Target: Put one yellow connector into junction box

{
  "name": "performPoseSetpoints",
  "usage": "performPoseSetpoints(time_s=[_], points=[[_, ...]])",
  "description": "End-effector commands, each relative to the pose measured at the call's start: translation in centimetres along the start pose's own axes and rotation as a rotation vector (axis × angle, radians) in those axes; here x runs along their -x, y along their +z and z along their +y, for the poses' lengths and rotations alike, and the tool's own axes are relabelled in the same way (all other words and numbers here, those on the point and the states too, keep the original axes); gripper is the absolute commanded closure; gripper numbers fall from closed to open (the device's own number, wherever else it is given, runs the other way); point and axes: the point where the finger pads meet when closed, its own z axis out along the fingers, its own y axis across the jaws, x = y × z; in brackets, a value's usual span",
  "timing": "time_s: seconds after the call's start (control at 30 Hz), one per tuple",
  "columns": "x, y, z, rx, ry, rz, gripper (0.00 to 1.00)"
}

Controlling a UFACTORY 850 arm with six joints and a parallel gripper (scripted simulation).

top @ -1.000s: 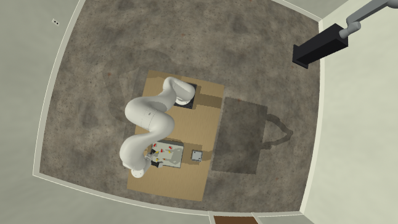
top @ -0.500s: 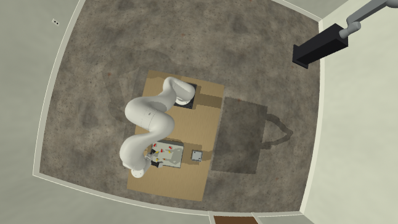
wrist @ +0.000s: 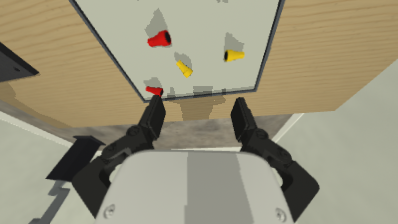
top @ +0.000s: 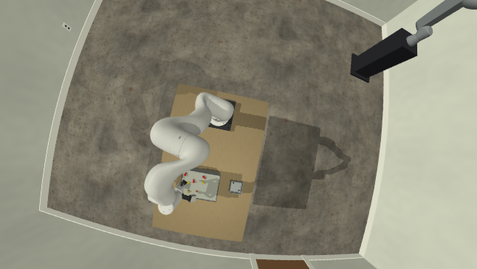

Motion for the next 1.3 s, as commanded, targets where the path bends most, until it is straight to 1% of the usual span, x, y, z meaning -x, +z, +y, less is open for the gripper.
performPoseSetpoints(time_s=[0.0, 0.37, 0.63, 1.27], points=[[-0.8, -0.2, 0.5, 0.002, -0.013, 0.000, 0.00], [-4.4, -0.6, 2.1, 0.002, -0.067, -0.001, 0.00], [-5.1, -0.7, 2.3, 0.002, -0.078, -0.001, 0.00], [-5.1, -0.7, 2.3, 0.002, -0.078, -0.001, 0.00]])
